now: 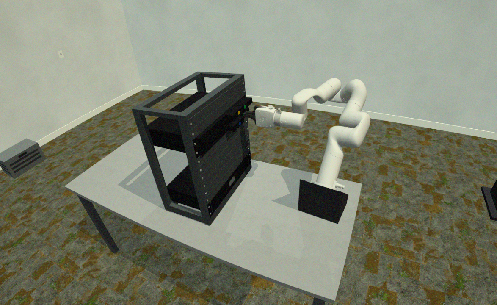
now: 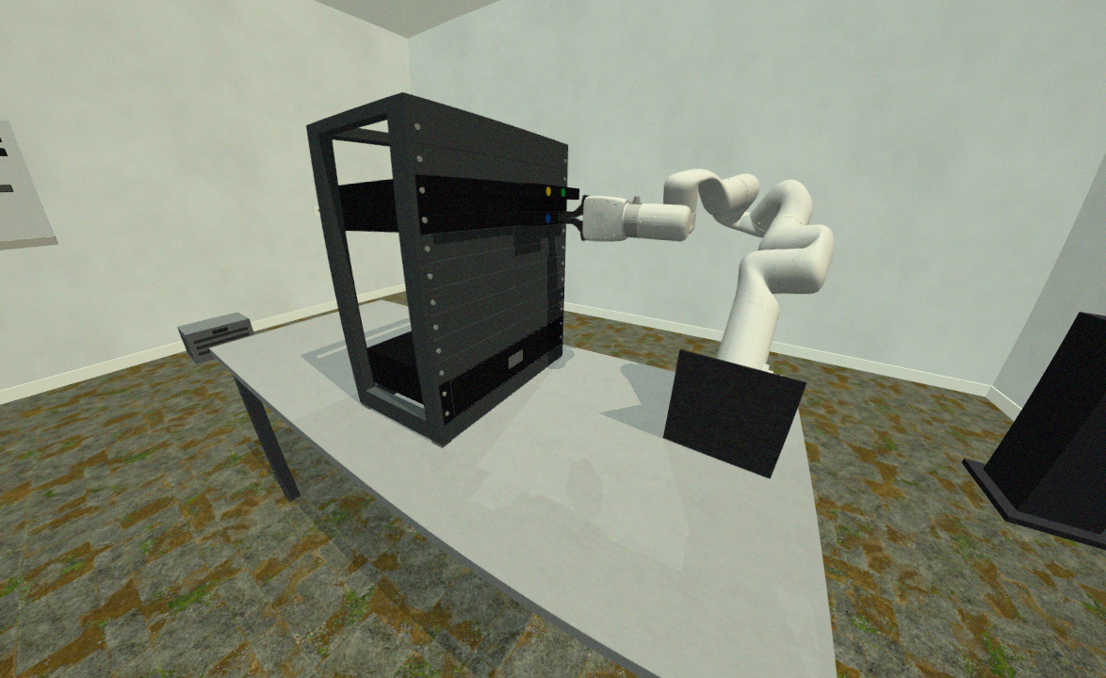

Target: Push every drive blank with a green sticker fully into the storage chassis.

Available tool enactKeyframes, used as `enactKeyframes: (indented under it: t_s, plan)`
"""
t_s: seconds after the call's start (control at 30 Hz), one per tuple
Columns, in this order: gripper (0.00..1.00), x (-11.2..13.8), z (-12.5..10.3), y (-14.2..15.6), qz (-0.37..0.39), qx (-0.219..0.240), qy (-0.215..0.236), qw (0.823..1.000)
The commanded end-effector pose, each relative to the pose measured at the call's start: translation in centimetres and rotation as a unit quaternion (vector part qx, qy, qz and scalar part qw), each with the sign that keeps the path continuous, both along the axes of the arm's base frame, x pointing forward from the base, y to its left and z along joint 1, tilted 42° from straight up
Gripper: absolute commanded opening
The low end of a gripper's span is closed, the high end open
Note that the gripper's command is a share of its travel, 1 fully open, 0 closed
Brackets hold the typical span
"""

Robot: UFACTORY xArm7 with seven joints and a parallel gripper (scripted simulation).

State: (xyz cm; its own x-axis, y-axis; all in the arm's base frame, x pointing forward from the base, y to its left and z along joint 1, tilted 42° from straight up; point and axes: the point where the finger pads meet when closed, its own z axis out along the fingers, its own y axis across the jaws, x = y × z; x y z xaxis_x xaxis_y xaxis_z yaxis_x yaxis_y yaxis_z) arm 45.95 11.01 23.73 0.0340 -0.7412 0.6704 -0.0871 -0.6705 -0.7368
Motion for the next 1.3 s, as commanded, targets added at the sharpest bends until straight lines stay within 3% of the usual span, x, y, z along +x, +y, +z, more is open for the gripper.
enactKeyframes:
  t_s: [0.0, 1.27]
  plan:
    - [0.00, 0.07, 0.12, 0.10, 0.001, 0.000, -0.001, 1.000]
    - [0.00, 0.67, 0.10, 0.07, 0.001, 0.000, -0.001, 1.000]
